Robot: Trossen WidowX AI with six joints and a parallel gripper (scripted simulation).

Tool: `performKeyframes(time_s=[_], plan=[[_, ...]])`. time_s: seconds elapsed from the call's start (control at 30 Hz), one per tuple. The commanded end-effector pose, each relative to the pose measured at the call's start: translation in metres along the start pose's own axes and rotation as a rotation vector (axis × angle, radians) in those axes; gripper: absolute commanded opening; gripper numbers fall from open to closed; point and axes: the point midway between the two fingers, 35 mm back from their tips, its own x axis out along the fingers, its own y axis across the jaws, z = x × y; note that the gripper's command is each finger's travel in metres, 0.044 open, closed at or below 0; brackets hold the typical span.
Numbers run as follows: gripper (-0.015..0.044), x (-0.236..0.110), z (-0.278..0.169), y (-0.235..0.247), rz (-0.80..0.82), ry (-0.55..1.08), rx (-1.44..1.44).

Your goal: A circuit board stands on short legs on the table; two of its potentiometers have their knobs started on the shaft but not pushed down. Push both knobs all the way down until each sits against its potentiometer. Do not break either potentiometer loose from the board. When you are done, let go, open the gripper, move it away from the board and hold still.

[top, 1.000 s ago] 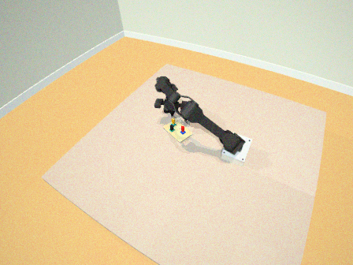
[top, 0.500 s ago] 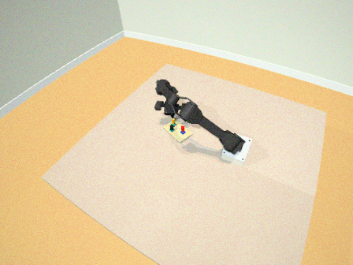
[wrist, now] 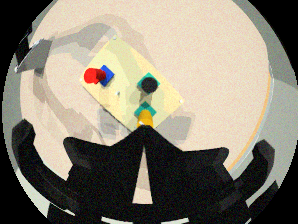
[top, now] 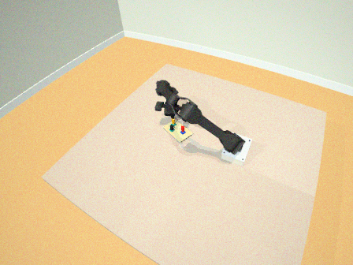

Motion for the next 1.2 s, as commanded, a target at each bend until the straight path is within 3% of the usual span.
performKeyframes(time_s=[0.0, 1.17], plan=[[0.0, 0.002, -0.0002, 0.0002, -0.001, -0.003, 0.004], [0.0, 0.006, -0.0002, 0.0002, -0.001, -0.003, 0.004]])
